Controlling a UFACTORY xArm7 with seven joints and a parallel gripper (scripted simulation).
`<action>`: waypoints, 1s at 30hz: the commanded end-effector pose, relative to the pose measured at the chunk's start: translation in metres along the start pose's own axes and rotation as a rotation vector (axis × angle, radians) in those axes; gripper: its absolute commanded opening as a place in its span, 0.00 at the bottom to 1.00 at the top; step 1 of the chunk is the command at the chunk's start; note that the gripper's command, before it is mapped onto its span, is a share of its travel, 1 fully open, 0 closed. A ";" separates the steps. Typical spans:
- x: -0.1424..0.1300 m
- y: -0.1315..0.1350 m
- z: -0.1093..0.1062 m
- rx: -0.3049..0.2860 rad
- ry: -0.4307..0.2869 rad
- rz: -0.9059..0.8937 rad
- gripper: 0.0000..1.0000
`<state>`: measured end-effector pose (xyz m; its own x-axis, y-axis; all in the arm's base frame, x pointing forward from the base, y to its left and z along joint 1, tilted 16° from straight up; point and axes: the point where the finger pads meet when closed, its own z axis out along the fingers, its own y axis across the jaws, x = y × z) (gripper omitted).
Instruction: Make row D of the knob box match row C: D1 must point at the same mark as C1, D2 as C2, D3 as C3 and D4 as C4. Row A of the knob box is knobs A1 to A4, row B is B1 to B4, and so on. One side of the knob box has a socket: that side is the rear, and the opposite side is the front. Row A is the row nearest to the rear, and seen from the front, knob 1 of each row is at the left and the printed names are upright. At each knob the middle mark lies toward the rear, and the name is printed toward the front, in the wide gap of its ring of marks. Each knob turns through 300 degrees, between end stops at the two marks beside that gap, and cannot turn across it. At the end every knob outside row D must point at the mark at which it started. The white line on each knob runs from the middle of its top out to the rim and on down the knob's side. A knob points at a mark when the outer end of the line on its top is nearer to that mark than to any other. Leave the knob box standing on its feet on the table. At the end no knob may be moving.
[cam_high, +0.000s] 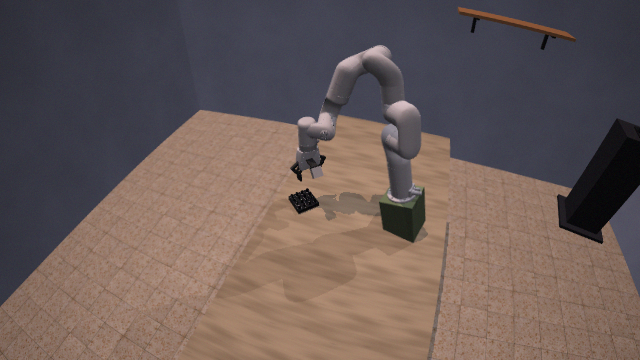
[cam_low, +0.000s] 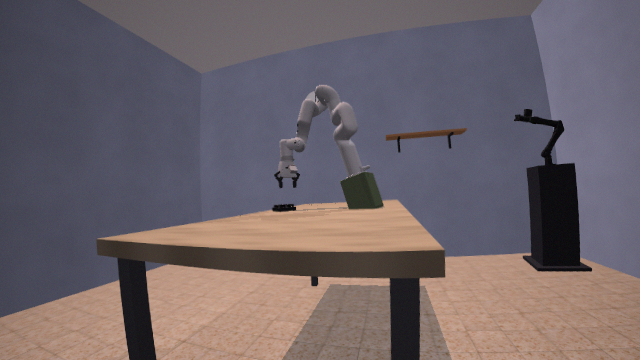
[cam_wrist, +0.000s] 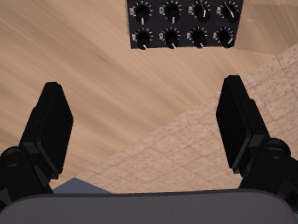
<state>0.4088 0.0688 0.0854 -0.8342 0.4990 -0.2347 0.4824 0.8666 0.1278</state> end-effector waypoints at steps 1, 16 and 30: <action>0.000 0.001 -0.010 0.004 -0.009 0.001 1.00; 0.001 0.001 -0.052 0.004 -0.010 0.001 1.00; 0.001 0.001 -0.054 0.003 -0.010 0.001 1.00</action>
<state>0.3936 0.0702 0.1359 -0.8319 0.4996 -0.2416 0.4847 0.8661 0.1220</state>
